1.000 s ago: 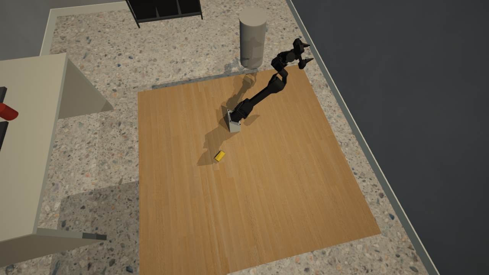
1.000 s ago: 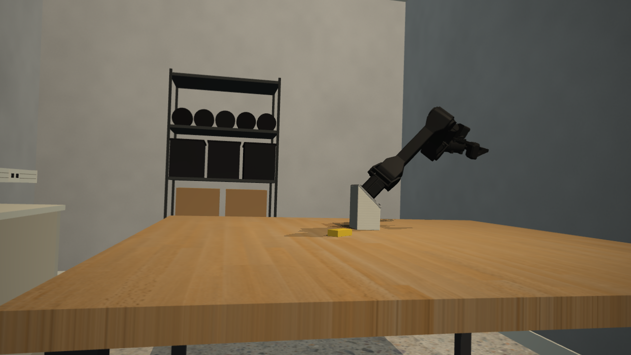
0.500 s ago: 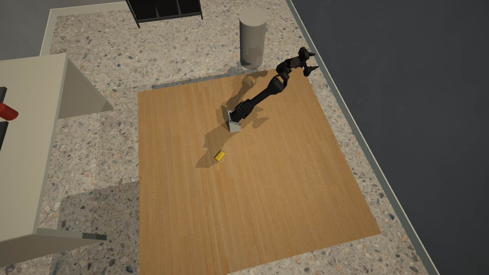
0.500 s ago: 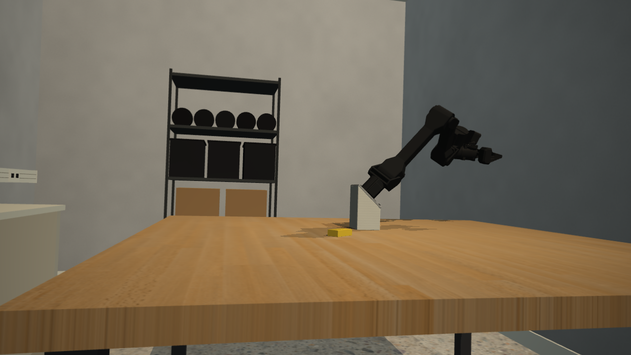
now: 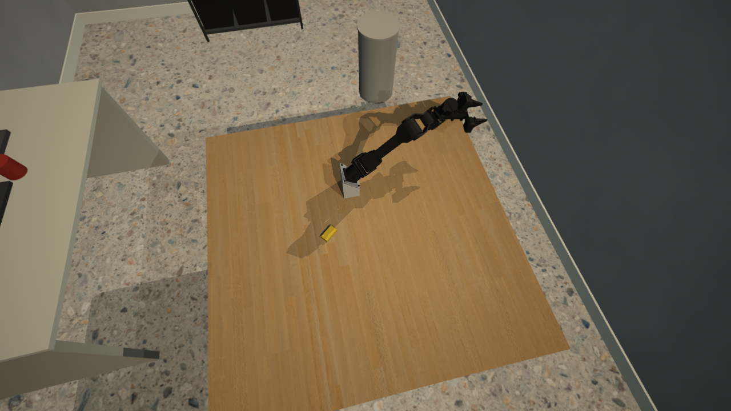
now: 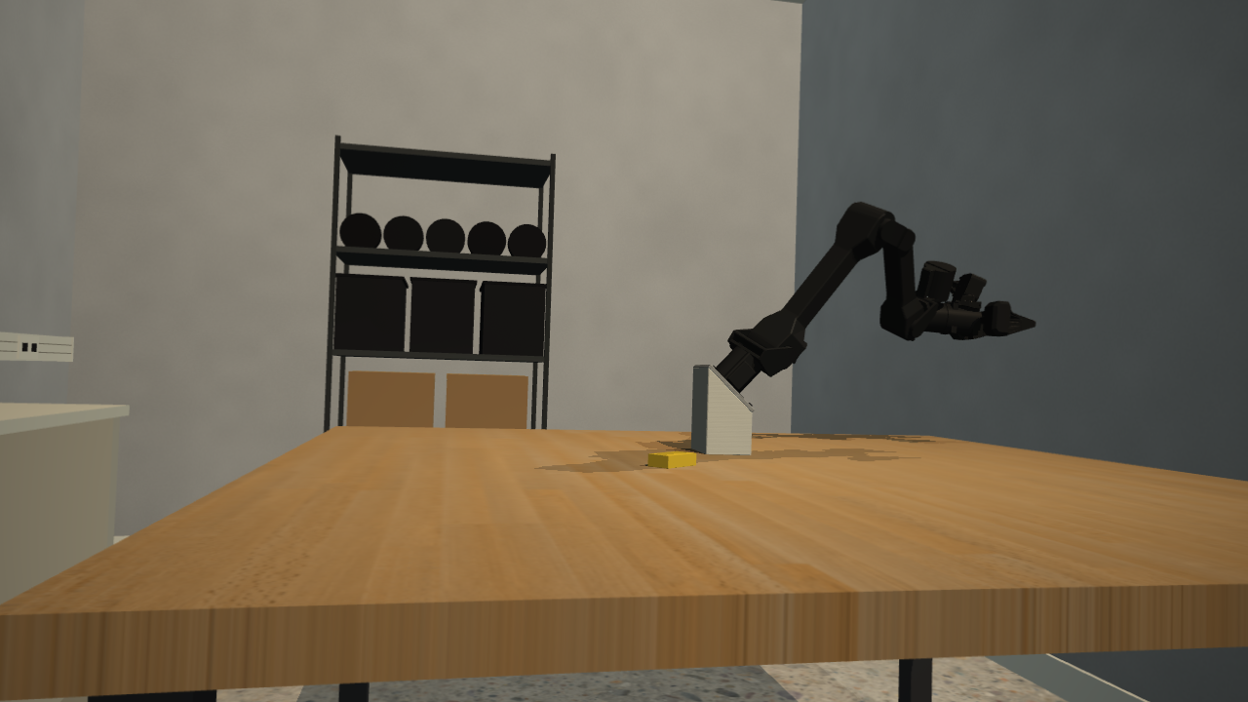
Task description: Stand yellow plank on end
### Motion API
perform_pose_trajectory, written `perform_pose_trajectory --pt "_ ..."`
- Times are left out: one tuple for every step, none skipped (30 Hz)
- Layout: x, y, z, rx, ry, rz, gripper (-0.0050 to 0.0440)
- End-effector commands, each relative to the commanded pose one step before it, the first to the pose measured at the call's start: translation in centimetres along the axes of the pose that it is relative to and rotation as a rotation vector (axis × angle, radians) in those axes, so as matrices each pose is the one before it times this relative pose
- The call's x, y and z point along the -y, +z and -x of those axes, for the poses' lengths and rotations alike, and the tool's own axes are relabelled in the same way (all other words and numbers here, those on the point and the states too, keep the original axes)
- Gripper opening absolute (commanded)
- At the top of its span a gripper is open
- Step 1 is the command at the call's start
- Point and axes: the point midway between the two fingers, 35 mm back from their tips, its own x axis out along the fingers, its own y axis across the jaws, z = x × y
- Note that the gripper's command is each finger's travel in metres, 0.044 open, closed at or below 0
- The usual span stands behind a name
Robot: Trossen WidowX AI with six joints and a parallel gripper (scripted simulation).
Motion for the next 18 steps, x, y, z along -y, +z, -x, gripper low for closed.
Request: perform_pose_trajectory --pt "3.969 0.474 -1.11 0.017 -0.04486 0.0474 0.044" --pt "0.914 -0.302 -0.26 -0.00389 -0.01163 0.019 0.044" --pt "0.934 -0.312 -0.253 -0.00434 -0.012 0.0192 0.044" --pt "0.954 -0.322 -0.246 -0.0048 -0.01238 0.0194 0.044" --pt "0.974 -0.333 -0.238 -0.00528 -0.01277 0.0195 0.044" --pt "0.0 0.0 0.0 0.0 0.0 0.0 0.044" --pt "0.0 0.0 0.0 0.0 0.0 0.0 0.044" --pt "0.993 -0.343 -0.229 -0.00578 -0.01316 0.0197 0.044" --pt "1.011 -0.354 -0.22 -0.00628 -0.01357 0.0197 0.044" --pt "1.029 -0.364 -0.21 -0.0068 -0.01398 0.0198 0.044" --pt "1.047 -0.375 -0.199 -0.00734 -0.01441 0.0198 0.044" --pt "1.064 -0.385 -0.188 -0.00788 -0.01484 0.0198 0.044" --pt "1.081 -0.396 -0.177 -0.00843 -0.01528 0.0198 0.044" --pt "1.097 -0.406 -0.165 -0.00899 -0.01573 0.0197 0.044" --pt "1.113 -0.417 -0.152 -0.00955 -0.01619 0.0196 0.044" --pt "1.128 -0.427 -0.139 -0.01012 -0.01666 0.0194 0.044" --pt "1.142 -0.437 -0.126 -0.01069 -0.01714 0.0192 0.044" --pt "1.156 -0.447 -0.112 -0.01127 -0.01763 0.019 0.044"
